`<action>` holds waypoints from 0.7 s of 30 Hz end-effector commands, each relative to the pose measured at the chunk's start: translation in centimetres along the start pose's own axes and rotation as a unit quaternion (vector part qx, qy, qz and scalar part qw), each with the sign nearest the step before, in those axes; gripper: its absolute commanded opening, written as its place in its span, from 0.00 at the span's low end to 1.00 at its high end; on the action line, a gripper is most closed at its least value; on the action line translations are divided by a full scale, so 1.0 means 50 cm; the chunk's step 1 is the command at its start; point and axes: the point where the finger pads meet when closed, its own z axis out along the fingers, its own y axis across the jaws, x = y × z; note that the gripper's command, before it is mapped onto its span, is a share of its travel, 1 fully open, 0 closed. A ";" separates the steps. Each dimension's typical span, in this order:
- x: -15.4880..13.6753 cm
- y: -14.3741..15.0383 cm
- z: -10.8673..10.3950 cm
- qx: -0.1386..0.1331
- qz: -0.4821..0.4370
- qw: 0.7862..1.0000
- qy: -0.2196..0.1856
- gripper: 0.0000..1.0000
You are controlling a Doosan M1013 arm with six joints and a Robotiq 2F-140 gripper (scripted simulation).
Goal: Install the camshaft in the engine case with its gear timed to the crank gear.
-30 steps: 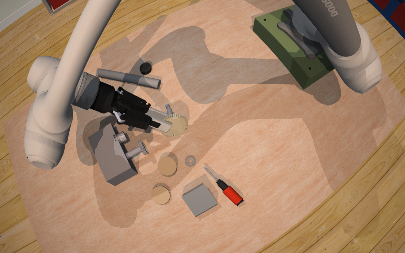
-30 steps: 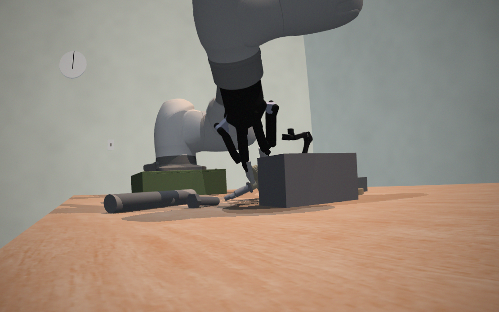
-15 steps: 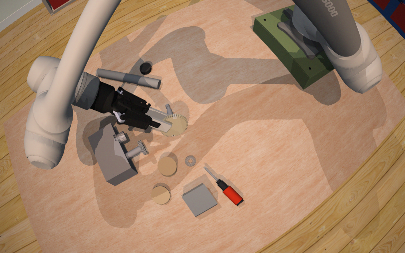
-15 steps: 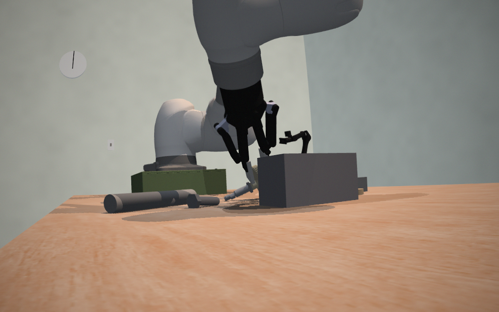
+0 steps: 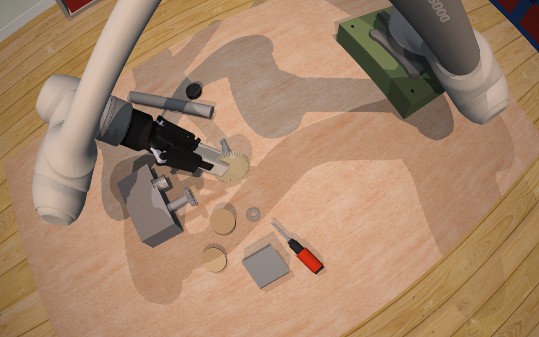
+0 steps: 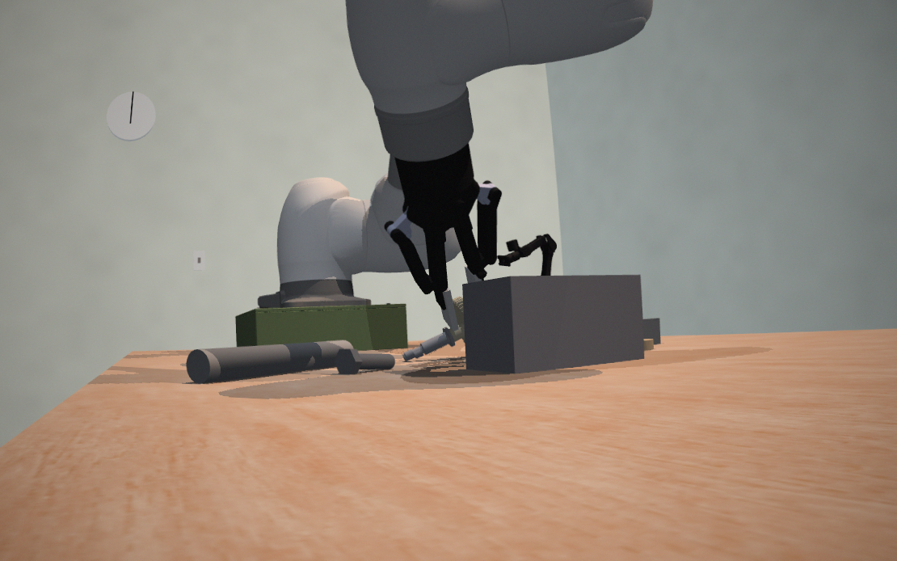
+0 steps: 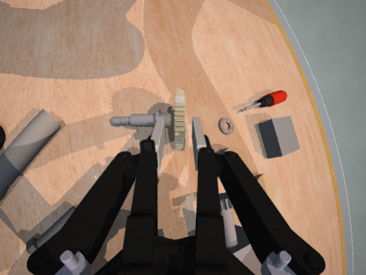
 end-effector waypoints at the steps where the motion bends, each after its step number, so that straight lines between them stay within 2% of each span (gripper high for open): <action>1: 0.002 0.003 0.009 -0.001 -0.002 1.000 0.002 0.21; 2: 0.002 0.003 0.009 -0.001 -0.002 1.000 0.002 0.21; 3: 0.002 0.003 0.009 -0.001 -0.002 1.000 0.002 0.05; 21: 0.002 0.003 0.009 -0.001 -0.002 1.000 0.002 0.05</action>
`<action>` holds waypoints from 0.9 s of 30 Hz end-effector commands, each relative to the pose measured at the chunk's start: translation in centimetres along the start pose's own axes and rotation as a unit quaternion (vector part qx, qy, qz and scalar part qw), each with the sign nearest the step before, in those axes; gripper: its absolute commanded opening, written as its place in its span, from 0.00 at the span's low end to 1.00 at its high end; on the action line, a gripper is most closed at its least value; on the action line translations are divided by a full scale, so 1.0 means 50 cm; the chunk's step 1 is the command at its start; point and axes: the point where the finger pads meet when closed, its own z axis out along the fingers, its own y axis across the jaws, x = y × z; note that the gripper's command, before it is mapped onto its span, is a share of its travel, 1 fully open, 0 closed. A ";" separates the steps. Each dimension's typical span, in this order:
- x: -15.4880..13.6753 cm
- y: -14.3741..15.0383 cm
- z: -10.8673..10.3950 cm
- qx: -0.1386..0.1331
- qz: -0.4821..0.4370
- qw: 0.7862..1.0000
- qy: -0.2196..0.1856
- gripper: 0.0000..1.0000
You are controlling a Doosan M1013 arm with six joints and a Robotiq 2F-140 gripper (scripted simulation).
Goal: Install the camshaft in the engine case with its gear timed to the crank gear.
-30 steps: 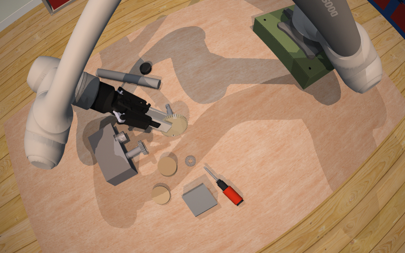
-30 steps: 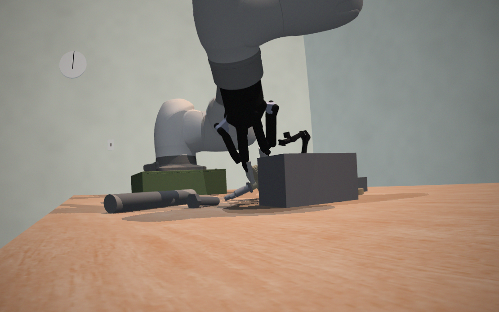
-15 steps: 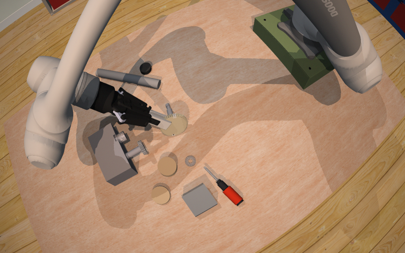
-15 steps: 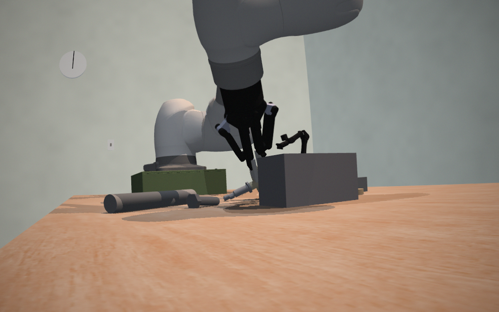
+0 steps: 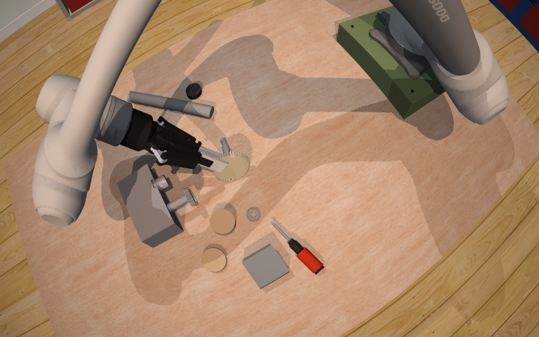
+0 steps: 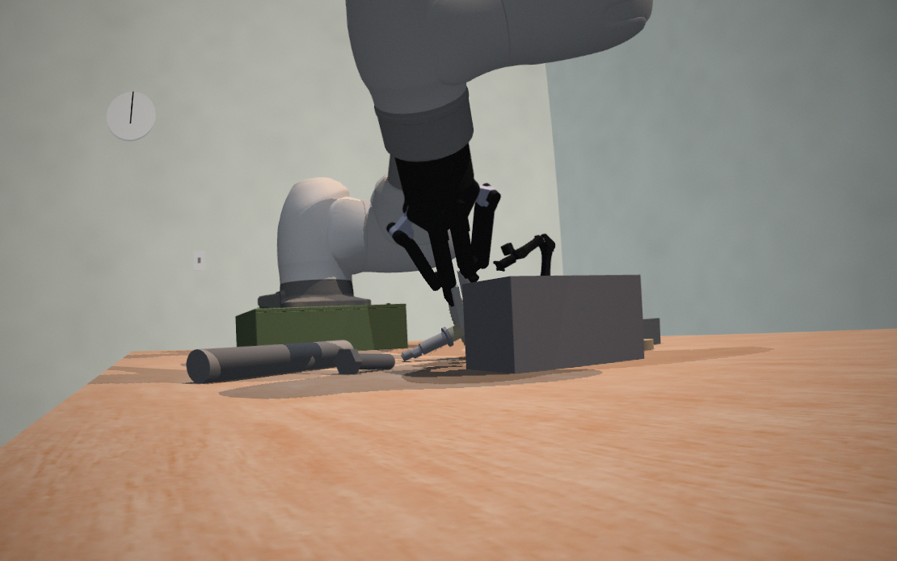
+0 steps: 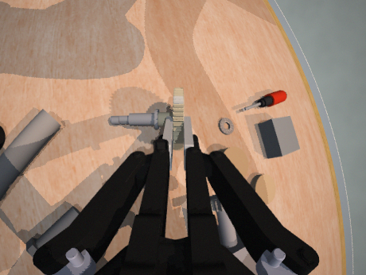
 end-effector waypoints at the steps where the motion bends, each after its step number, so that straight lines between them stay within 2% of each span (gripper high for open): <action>1: 0.002 0.003 0.008 -0.001 -0.002 1.000 0.002 0.05; 27: 0.012 0.009 -0.003 -0.001 -0.002 1.000 0.002 0.05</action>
